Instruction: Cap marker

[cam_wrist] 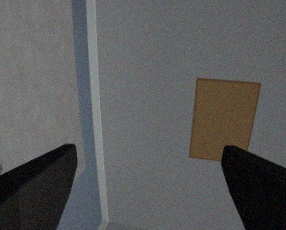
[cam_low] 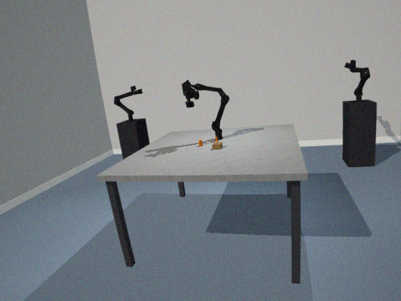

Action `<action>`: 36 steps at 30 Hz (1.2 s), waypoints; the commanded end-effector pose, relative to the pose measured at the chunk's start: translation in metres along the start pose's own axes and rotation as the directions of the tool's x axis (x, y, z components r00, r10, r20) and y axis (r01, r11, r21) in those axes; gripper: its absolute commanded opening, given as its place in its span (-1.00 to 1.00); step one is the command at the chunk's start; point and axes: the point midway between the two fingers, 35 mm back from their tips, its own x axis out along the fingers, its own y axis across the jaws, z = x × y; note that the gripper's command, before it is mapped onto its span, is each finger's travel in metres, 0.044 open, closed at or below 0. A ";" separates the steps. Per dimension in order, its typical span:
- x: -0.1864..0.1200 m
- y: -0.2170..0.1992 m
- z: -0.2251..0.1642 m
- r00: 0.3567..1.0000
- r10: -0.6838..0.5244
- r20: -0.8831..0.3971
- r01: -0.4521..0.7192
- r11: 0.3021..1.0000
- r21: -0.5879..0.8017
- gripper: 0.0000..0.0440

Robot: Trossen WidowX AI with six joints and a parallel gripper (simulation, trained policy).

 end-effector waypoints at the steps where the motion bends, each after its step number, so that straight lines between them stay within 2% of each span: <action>1: 0.005 0.008 -0.002 1.000 0.027 0.009 -0.027 0.999 0.019 0.46; 19: 0.030 0.048 0.001 0.979 0.189 0.072 -0.196 0.974 0.110 0.46; 36: 0.047 0.087 0.006 0.925 0.356 0.132 -0.374 0.914 0.157 0.45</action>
